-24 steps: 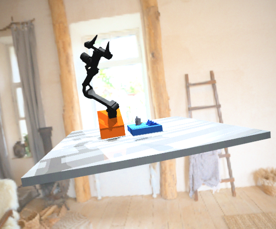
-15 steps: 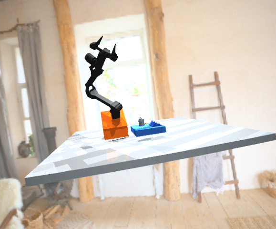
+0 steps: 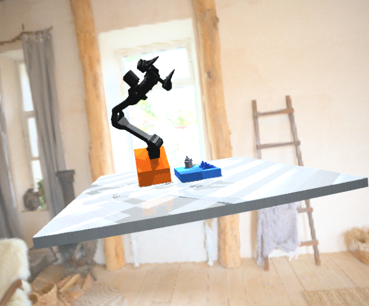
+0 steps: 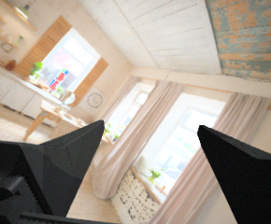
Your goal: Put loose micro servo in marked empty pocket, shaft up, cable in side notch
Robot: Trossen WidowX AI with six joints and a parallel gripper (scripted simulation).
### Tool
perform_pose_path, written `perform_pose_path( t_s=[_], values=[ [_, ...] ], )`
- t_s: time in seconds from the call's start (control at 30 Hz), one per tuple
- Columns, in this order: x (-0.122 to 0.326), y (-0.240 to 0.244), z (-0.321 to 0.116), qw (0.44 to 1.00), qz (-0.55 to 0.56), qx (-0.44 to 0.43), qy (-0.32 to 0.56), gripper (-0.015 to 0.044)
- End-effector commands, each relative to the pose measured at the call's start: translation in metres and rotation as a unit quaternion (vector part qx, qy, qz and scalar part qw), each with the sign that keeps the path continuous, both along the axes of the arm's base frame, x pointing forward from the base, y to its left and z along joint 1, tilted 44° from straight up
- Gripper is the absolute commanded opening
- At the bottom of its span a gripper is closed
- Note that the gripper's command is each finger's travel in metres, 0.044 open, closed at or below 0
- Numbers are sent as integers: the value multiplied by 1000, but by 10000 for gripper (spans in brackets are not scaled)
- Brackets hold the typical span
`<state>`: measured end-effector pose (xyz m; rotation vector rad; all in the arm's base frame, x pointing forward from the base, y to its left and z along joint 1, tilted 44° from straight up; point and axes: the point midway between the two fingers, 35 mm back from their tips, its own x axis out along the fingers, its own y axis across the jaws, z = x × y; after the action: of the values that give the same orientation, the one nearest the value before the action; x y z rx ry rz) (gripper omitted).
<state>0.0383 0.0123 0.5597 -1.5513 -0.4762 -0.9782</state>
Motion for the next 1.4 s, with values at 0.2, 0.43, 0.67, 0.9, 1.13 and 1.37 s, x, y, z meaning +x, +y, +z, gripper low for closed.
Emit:
perform_pose_path(
  t_s=[0.2, 0.43, 0.67, 0.9, 1.13, 1.37],
  values=[
    [65, -60, -22, 986, 68, 137, 70, 440],
    [118, -92, -50, 958, 104, 234, 127, 440],
    [171, -108, -89, 919, 135, 317, 192, 440],
    [219, -111, -133, 874, 154, 383, 258, 440],
    [251, -107, -171, 837, 153, 420, 315, 440],
    [287, -97, -227, 779, 140, 476, 383, 440]
  ],
)
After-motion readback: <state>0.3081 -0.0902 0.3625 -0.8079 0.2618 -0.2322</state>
